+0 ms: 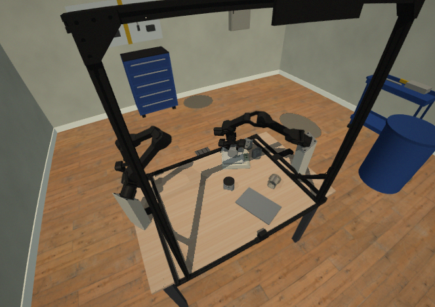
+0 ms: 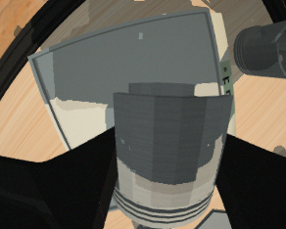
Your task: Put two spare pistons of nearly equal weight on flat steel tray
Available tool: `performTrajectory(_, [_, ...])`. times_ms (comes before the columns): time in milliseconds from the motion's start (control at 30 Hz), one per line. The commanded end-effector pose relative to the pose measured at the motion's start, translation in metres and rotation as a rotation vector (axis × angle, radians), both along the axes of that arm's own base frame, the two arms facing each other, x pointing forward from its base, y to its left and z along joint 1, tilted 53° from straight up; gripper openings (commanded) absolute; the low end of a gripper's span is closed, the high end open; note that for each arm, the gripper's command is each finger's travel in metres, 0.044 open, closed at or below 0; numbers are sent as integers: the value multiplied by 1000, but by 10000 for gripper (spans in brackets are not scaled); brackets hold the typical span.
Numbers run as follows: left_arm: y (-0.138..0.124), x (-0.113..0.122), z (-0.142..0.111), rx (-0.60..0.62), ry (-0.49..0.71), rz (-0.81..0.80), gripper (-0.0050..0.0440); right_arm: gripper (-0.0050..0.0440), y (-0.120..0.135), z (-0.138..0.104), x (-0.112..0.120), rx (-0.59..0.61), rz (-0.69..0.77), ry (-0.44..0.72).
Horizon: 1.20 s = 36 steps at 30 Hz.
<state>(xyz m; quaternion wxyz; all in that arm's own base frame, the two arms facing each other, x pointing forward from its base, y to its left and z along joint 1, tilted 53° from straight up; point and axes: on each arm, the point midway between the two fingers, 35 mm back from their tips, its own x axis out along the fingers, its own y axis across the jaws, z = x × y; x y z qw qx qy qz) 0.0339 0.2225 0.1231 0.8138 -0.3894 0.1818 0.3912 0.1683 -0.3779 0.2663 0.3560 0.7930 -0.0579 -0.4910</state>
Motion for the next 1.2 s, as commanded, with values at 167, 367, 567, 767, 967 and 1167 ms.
performTrajectory(167, [0, 0, 0, 1, -2, -2, 440, 158, 8, 14, -10, -18, 0, -3])
performTrajectory(367, [0, 0, 0, 1, -2, -2, 440, 158, 13, 20, -17, -18, 0, -3])
performTrajectory(567, [0, 0, 0, 1, -2, -2, 440, 158, 17, 26, -23, -18, 0, -3])
performTrajectory(767, [0, 0, 0, 1, -2, -2, 440, 158, 21, 30, -27, -18, 0, -3])
performTrajectory(967, [0, 0, 0, 1, -2, -2, 440, 158, 26, 36, -33, -18, 0, -3])
performTrajectory(1167, [0, 0, 0, 1, -2, -2, 440, 158, 31, 42, -40, -18, 0, -3])
